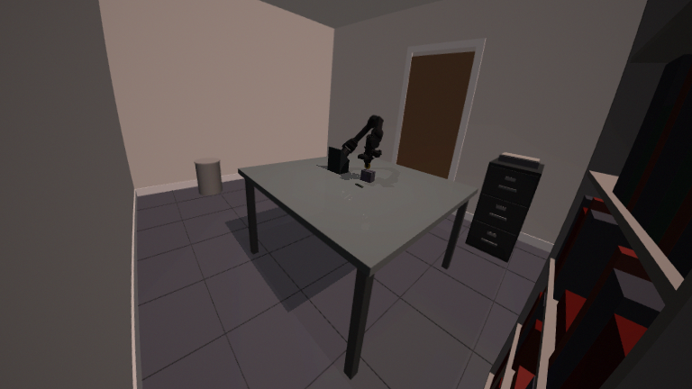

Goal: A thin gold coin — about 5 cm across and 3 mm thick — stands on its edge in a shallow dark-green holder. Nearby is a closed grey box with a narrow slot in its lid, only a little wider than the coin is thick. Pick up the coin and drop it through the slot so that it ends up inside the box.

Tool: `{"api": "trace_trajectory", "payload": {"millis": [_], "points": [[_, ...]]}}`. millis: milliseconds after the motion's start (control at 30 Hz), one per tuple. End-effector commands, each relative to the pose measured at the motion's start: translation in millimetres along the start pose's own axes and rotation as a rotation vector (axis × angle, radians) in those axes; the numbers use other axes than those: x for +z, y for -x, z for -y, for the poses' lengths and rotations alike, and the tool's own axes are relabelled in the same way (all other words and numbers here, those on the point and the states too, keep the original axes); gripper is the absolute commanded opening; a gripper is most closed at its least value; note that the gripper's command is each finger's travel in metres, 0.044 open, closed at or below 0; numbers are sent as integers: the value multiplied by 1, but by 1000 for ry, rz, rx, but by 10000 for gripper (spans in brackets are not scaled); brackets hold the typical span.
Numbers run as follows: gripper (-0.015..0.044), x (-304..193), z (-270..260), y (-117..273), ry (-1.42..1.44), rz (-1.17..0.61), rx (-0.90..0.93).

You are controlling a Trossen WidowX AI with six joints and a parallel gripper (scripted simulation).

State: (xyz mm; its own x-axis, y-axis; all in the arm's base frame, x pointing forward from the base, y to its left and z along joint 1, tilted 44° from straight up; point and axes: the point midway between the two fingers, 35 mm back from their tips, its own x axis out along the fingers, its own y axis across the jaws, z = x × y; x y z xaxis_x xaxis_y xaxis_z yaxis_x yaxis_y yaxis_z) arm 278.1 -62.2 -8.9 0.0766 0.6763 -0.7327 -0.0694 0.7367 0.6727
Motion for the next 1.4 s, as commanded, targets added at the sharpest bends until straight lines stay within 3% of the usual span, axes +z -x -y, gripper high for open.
{"api": "trace_trajectory", "payload": {"millis": [0,500,1367], "points": [[0,-2,-12,-2,-4,0,4],[0,-14,-46,-5,-3,-1,11],[0,-15,-48,-6,-9,-1,8]]}}
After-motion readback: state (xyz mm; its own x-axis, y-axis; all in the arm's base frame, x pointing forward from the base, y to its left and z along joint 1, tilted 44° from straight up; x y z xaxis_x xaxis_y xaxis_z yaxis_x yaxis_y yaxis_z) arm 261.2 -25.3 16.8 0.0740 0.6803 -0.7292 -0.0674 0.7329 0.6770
